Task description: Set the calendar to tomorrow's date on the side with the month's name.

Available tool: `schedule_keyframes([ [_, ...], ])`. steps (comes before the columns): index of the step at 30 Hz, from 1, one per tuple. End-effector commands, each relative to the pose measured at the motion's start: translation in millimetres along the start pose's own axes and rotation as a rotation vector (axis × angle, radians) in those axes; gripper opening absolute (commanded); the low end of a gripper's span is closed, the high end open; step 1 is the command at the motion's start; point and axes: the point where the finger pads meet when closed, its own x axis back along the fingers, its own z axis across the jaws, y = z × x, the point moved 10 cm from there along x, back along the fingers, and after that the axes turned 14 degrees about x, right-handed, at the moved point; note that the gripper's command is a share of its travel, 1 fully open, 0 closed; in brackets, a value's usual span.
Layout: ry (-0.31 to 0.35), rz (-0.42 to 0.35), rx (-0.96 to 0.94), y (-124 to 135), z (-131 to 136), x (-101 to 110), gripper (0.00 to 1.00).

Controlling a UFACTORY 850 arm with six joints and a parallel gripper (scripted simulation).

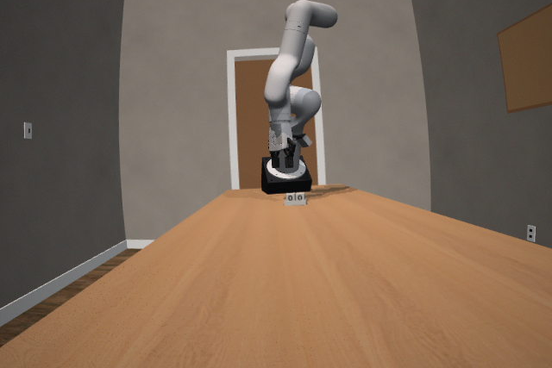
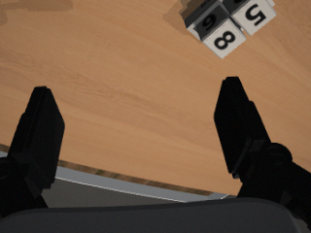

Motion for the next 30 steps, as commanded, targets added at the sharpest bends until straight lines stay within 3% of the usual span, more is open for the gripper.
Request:
schedule_keyframes([
  [1, 0.006, -0.004, -0.001, 0, 0, -2, 1.00],
  [30, 0.006, -0.004, -0.001, 0, -1, -58, 1.00],
])
